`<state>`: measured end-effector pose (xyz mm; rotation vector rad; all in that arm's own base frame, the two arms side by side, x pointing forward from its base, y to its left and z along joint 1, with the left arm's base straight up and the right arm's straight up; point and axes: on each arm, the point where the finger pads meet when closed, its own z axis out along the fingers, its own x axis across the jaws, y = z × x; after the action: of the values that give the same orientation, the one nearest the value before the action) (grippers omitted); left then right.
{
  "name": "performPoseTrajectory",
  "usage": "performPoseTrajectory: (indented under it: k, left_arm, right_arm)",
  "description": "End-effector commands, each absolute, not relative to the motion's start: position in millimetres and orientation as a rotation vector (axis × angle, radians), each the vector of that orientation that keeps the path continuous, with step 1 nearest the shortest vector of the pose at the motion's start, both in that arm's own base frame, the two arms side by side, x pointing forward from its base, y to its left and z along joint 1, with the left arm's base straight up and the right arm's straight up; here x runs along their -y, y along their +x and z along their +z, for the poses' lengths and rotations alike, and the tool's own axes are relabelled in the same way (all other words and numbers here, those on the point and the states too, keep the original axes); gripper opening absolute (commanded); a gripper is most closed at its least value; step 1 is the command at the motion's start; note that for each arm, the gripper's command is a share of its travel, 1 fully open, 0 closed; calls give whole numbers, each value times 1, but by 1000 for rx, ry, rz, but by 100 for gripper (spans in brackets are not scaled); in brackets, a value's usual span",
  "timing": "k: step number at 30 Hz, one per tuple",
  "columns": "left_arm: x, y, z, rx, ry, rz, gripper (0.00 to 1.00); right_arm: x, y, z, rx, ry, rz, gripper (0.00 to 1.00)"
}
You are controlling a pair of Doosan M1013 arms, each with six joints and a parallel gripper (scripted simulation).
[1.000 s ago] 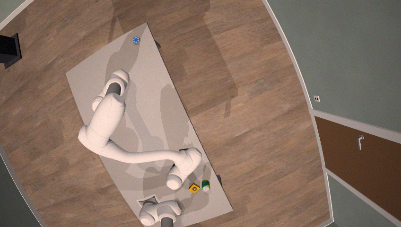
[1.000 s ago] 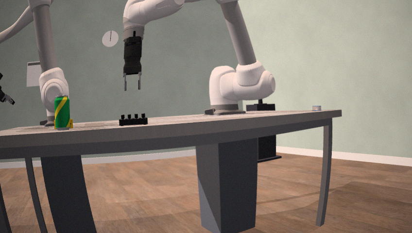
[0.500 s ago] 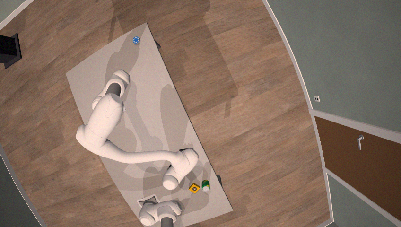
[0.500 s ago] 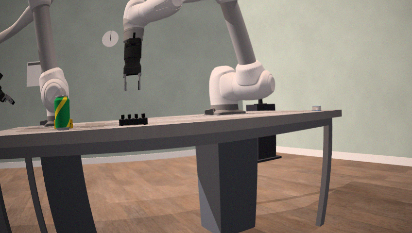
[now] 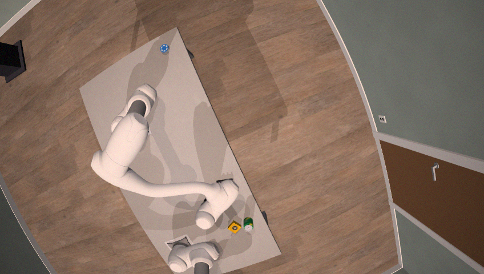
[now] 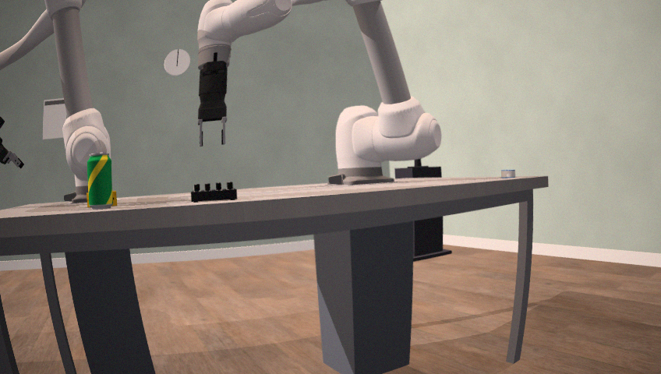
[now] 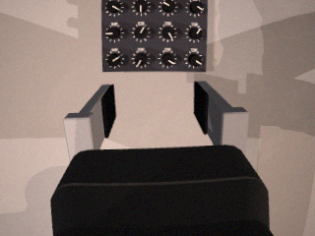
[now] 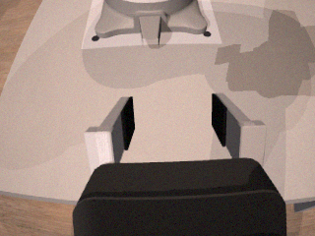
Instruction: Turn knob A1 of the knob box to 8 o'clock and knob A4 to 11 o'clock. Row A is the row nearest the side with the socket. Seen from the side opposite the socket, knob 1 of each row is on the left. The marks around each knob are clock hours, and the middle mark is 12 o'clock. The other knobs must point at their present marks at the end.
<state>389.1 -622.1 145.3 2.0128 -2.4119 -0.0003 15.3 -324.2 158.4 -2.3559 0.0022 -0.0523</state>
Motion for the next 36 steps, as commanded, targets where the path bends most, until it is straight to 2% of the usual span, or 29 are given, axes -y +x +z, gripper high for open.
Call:
performPoseTrajectory:
  k: [1, 36]
  left_arm:
    - [622, 389, 146, 2412, 2013, 2, 100]
    - [625, 390, 146, 2465, 1948, 2, 100]
  right_arm:
    - [324, 15, 159, -2, -2357, -53, 100]
    - [324, 15, 159, -2, -2357, -53, 100]
